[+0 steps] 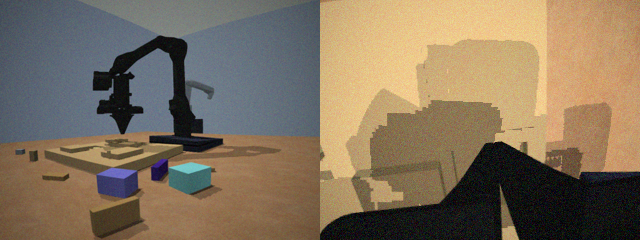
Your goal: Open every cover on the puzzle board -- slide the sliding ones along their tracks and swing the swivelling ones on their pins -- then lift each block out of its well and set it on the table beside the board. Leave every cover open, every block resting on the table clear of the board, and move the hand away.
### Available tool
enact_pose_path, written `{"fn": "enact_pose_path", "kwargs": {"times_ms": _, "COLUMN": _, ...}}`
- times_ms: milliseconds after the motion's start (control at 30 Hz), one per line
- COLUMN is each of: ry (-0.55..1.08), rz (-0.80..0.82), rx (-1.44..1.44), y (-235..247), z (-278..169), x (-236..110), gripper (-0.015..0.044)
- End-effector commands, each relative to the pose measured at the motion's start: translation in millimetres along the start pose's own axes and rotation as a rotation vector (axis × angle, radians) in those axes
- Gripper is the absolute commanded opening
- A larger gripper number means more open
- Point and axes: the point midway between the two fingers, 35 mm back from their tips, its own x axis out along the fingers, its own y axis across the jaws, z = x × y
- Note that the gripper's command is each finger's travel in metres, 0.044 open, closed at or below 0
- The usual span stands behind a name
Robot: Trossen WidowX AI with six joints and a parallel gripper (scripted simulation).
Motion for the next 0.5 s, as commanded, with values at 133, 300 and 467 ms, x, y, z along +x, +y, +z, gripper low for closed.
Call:
{"fn": "enact_pose_path", "kwargs": {"times_ms": 133, "ry": -0.01, "rz": 0.006, "rx": -0.004, "y": 1, "z": 3, "x": -13, "gripper": 0.0}}
{"fn": "enact_pose_path", "kwargs": {"times_ms": 300, "ry": -0.01, "rz": 0.006, "rx": -0.004, "y": 1, "z": 3, "x": -19, "gripper": 0.0}}
{"fn": "enact_pose_path", "kwargs": {"times_ms": 467, "ry": -0.001, "rz": 0.001, "rx": -0.072, "y": 1, "z": 1, "x": -18, "gripper": 0.0}}
